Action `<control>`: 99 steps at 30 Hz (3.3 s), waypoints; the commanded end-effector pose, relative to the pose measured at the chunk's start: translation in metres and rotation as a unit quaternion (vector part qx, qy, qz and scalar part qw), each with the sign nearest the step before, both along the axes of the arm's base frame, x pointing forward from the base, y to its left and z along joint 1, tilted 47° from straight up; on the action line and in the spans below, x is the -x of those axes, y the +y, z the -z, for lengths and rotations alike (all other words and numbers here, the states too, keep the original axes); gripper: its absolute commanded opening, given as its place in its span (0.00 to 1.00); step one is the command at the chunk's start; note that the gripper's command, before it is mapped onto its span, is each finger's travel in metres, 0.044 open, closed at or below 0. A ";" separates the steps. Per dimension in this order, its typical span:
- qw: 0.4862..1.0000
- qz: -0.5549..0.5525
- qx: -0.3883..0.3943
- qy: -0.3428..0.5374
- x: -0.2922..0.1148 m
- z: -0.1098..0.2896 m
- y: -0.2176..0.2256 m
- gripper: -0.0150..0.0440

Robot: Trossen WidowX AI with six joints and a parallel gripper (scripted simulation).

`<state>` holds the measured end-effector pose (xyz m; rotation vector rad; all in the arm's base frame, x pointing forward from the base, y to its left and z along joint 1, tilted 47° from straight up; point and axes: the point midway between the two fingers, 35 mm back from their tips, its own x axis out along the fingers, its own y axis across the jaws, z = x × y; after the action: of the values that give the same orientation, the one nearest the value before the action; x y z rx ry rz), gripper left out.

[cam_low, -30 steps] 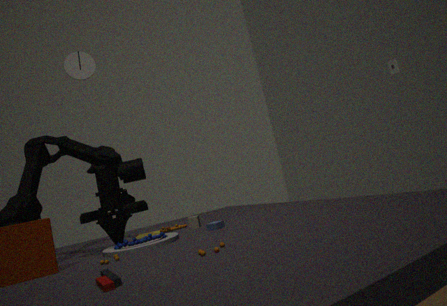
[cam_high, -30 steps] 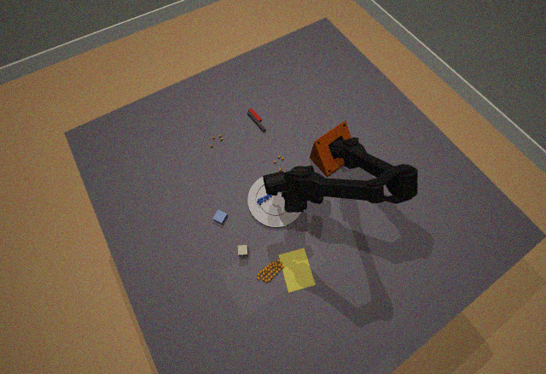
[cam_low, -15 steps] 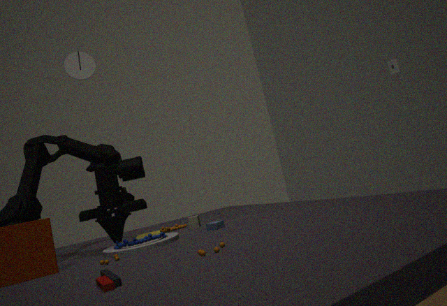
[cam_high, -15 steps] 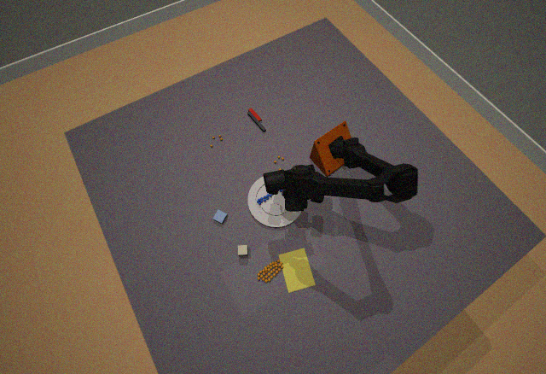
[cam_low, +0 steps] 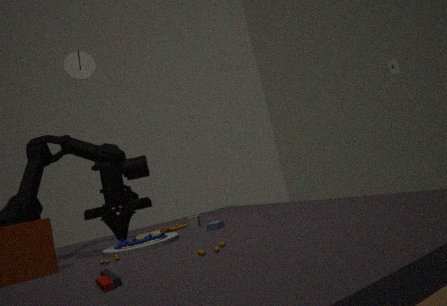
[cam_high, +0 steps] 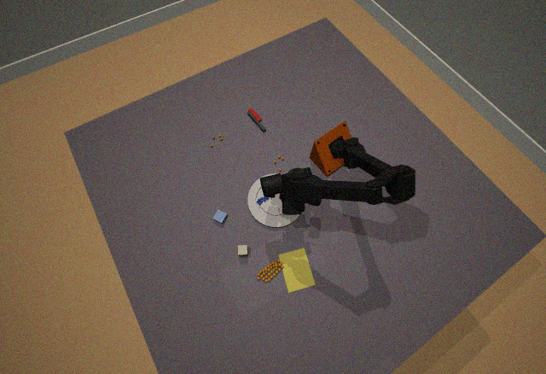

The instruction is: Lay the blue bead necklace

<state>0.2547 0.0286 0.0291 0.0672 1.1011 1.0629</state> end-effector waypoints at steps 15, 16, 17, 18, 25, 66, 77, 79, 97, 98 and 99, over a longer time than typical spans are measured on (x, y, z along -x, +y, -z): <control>1.000 0.000 0.000 -0.001 -0.001 0.002 0.002 0.79; 1.000 0.000 0.000 0.000 -0.001 0.001 0.002 0.83; 1.000 0.001 -0.001 0.001 -0.001 0.001 0.001 0.88; 1.000 0.001 -0.002 0.002 -0.001 0.000 0.000 0.92; 1.000 0.001 -0.002 0.002 -0.001 0.000 -0.001 1.00; 0.999 0.035 -0.004 0.037 -0.001 -0.005 -0.007 0.46; 0.999 0.036 -0.004 0.039 -0.001 0.007 0.006 0.46; 0.999 0.036 -0.004 0.039 -0.001 0.008 0.007 0.46; 0.999 0.034 -0.002 0.037 -0.001 0.006 0.005 0.25; 0.999 0.034 -0.002 0.037 -0.001 0.006 0.005 0.25; 0.999 0.034 -0.002 0.037 -0.001 0.006 0.005 0.25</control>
<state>0.2557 0.0336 0.0233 0.1493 1.1552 1.0074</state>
